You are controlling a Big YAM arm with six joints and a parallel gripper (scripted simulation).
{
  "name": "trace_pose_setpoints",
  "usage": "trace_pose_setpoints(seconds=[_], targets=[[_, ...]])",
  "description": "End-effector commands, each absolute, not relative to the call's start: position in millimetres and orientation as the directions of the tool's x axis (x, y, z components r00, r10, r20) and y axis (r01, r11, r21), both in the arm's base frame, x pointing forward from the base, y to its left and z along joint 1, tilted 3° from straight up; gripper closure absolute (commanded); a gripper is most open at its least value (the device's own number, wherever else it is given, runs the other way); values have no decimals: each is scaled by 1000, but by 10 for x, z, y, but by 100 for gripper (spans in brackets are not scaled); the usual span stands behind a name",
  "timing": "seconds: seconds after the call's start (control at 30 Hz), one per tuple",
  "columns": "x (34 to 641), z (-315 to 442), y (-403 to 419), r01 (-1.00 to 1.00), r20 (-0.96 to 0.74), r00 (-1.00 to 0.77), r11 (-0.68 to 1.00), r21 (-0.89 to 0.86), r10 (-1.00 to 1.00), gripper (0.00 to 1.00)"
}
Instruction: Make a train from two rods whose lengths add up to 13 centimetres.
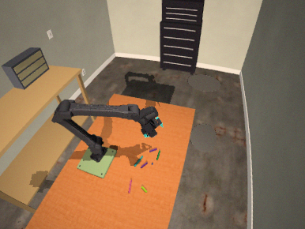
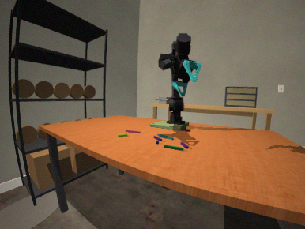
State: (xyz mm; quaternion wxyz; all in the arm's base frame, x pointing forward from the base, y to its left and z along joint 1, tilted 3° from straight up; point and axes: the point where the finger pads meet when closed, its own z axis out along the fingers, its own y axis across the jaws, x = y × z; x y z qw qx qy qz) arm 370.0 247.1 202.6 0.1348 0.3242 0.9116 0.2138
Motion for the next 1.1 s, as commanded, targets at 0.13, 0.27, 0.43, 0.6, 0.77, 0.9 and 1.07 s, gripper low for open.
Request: trace_pose_setpoints(seconds=[0.13,0.27,0.43,0.6,0.77,0.9,1.07], targets=[[3919,1847,2202,665,-70,-656,620,417,751,0],[3898,2035,2312,630,-81,-670,623,464,738,0],[3932,1848,2225,656,-74,-660,622,427,747,0],[3914,1878,2248,649,-76,-666,626,433,742,0],[3890,1408,1854,785,-40,-556,540,302,830,0],[3988,1723,2020,746,-50,-573,545,382,818,0],[3960,1569,1991,759,-45,-572,549,349,819,0]])
